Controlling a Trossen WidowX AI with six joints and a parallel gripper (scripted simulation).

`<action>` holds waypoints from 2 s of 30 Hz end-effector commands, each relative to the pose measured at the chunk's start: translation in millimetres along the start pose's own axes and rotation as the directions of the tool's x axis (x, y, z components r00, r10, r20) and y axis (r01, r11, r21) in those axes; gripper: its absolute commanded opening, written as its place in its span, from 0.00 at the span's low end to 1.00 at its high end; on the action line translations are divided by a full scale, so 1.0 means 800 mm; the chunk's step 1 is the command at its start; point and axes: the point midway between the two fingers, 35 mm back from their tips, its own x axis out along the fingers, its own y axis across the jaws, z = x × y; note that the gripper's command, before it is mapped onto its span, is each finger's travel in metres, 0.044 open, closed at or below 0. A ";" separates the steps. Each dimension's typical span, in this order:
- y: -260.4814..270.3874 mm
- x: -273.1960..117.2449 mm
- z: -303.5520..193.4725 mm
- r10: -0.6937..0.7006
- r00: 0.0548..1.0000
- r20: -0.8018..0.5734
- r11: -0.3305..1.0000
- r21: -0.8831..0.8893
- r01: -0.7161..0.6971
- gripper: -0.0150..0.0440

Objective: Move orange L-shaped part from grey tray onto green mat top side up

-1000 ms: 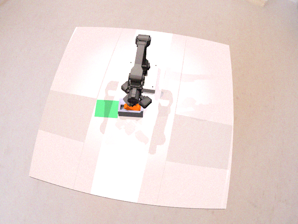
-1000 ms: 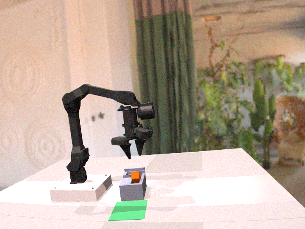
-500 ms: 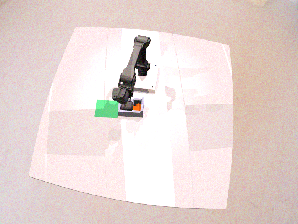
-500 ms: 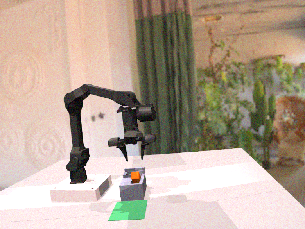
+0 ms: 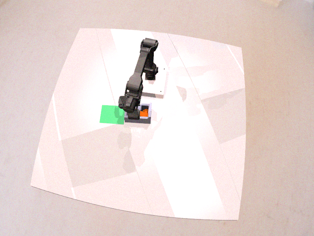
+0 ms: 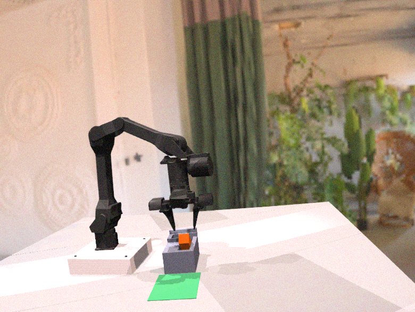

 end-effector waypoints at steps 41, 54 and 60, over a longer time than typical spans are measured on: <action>-0.002 0.049 0.000 -0.004 1.000 -0.001 1.000 0.001 0.004 0.35; -0.002 0.041 -0.001 -0.005 1.000 -0.002 1.000 0.002 0.005 0.25; -0.002 0.029 -0.001 -0.006 1.000 -0.003 1.000 0.003 0.006 0.25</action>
